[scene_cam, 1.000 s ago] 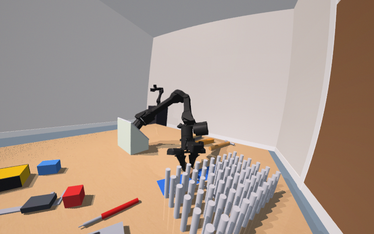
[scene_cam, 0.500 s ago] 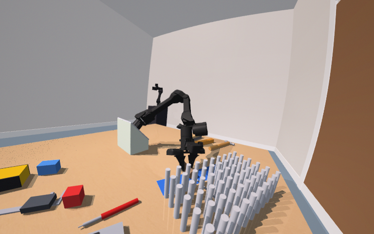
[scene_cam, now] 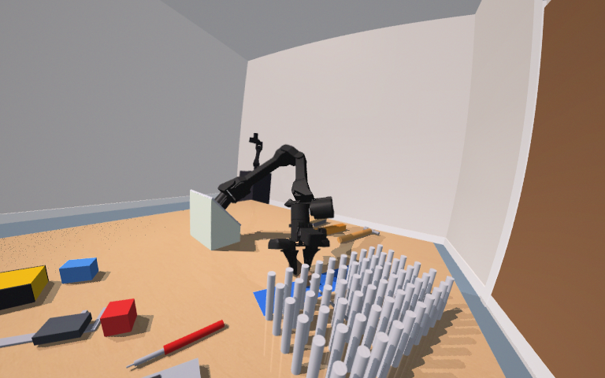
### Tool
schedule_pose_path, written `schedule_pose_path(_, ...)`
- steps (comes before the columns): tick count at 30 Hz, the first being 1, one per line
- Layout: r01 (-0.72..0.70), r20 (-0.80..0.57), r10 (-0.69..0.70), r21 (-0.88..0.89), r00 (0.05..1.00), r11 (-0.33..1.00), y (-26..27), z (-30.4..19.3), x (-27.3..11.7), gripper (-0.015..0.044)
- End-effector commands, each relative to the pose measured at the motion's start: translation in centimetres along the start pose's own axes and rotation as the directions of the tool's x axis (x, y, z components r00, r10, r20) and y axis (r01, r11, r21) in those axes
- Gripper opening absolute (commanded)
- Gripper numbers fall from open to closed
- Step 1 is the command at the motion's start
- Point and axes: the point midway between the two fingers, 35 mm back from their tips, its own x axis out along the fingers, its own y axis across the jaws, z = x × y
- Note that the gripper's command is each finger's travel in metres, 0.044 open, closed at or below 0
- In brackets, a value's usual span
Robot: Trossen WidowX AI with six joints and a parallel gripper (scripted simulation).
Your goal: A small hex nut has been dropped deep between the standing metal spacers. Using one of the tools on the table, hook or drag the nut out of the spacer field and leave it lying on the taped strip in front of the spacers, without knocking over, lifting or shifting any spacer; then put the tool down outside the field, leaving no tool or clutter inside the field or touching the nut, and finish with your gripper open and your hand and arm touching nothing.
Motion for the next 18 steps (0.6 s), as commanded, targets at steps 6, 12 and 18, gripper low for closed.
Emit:
schedule_pose_path(6,0.003,0.002,-0.003,0.007,1.0,1.0,-0.09,-0.61,-0.3,0.0)
schedule_pose_path(12,0.003,0.002,-0.003,0.007,1.0,1.0,-0.09,-0.95,-0.45,0.0)
schedule_pose_path(18,0.003,0.001,-0.003,0.007,1.0,1.0,-0.09,-1.29,-0.61,0.0)
